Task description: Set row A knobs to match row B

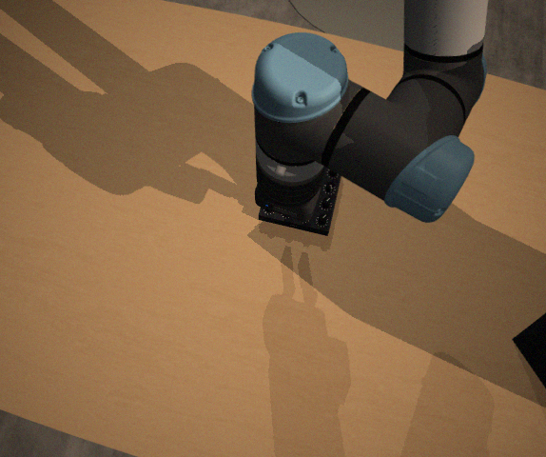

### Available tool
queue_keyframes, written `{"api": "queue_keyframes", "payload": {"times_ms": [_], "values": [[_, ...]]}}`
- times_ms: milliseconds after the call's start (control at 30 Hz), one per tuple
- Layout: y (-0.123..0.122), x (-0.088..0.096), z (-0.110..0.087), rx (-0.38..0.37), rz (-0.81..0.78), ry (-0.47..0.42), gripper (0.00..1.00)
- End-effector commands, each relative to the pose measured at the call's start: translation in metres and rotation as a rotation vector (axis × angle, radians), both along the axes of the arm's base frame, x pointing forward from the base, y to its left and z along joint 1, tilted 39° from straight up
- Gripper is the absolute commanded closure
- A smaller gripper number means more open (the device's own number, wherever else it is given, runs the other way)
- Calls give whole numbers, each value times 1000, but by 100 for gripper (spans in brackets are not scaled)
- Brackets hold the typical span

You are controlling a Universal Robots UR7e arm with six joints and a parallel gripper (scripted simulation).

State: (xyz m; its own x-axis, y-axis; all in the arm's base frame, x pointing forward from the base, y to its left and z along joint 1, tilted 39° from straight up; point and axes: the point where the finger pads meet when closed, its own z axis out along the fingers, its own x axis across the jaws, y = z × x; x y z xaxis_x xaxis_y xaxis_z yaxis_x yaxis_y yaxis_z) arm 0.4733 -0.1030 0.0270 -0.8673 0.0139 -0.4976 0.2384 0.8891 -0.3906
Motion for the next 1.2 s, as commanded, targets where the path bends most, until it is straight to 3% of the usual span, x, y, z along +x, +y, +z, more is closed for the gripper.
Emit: {"api": "queue_keyframes", "payload": {"times_ms": [0, 333, 1167], "values": [[-1, -2, 0, 36, -65, -39, 54], [-2, -7, 0, 128, -228, -135, 54], [0, -20, -2, 472, -836, -494, 54]]}}
